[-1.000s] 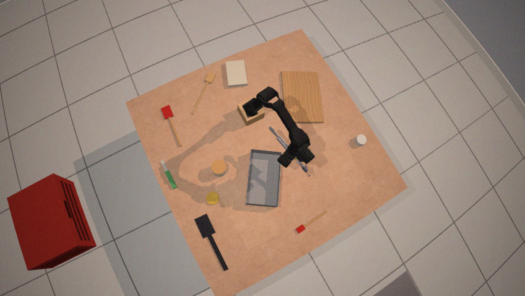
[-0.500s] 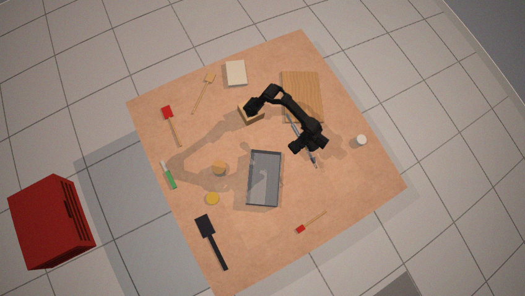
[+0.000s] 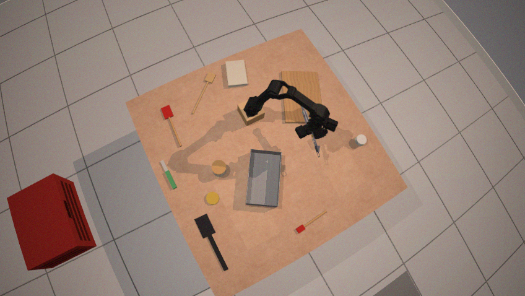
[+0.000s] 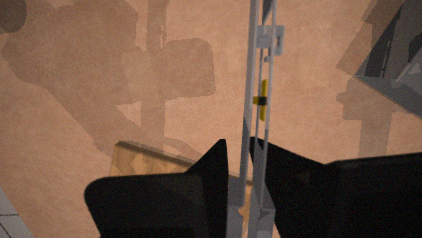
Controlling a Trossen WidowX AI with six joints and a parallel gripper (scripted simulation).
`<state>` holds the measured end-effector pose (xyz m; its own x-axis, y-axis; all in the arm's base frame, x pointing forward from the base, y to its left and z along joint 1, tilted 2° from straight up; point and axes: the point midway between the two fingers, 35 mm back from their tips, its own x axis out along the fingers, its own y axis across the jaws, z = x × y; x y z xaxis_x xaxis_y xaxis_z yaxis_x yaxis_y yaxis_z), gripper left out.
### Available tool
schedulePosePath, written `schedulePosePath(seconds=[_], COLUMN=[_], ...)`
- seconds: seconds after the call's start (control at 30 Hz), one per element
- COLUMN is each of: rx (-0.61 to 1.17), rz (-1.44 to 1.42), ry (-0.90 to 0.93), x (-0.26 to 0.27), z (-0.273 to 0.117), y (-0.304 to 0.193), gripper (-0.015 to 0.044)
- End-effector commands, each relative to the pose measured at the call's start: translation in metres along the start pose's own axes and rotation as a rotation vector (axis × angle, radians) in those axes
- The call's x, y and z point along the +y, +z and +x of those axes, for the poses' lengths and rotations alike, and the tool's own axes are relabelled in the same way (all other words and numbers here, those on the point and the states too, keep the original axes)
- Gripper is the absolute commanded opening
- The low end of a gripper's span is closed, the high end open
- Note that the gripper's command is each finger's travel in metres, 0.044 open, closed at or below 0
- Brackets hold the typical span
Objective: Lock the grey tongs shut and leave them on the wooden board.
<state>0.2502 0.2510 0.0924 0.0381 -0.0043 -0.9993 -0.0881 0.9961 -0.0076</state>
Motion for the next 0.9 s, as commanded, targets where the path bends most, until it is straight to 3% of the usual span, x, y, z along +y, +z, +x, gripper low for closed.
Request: schedulePosePath(seconds=[0.0, 0.23, 0.87], rx=[0.004, 0.004, 0.018], rz=[0.033, 0.077, 0.334], ry=[0.004, 0.004, 0.012], x=[0.01, 0.025, 0.093], z=[-0.001, -0.001, -0.003], y=[-0.007, -0.021, -0.116], gripper=[-0.015, -0.015, -0.015])
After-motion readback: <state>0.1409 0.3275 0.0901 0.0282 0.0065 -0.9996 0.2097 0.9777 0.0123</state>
